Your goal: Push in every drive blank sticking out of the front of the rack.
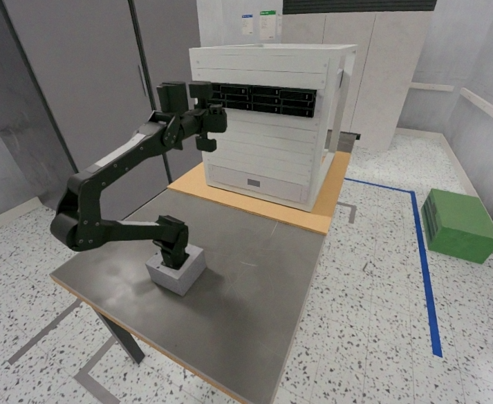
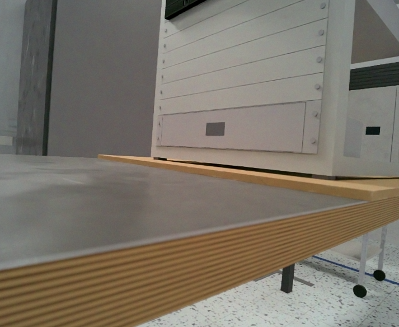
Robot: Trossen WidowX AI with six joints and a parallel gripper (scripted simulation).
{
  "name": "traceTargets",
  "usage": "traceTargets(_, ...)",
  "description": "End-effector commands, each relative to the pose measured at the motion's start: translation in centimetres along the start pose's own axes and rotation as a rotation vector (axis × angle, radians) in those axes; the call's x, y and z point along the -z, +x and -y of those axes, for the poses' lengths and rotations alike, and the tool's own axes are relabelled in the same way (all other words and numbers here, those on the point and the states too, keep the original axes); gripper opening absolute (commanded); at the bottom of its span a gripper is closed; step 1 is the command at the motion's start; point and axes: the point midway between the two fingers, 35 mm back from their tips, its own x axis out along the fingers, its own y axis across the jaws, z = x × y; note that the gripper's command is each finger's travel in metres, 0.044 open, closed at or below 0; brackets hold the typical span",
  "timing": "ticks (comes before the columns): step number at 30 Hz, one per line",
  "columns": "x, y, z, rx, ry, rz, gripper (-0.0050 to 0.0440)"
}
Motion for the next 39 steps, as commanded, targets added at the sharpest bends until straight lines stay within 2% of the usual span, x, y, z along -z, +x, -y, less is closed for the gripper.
traceTargets(1, 0.9, 0.5, -1.2, -0.021, 0.002, 0.003, -0.005)
traceTargets(12, 3.7, 2.5, -1.7, -0.021, 0.002, 0.003, -0.005)
traceTargets(27, 10.1, 7.0, -3.0, -0.021, 0.002, 0.003, -0.005)
traceTargets(39, 12.7, 8.9, -3.5, -0.021, 0.002, 0.003, -0.005)
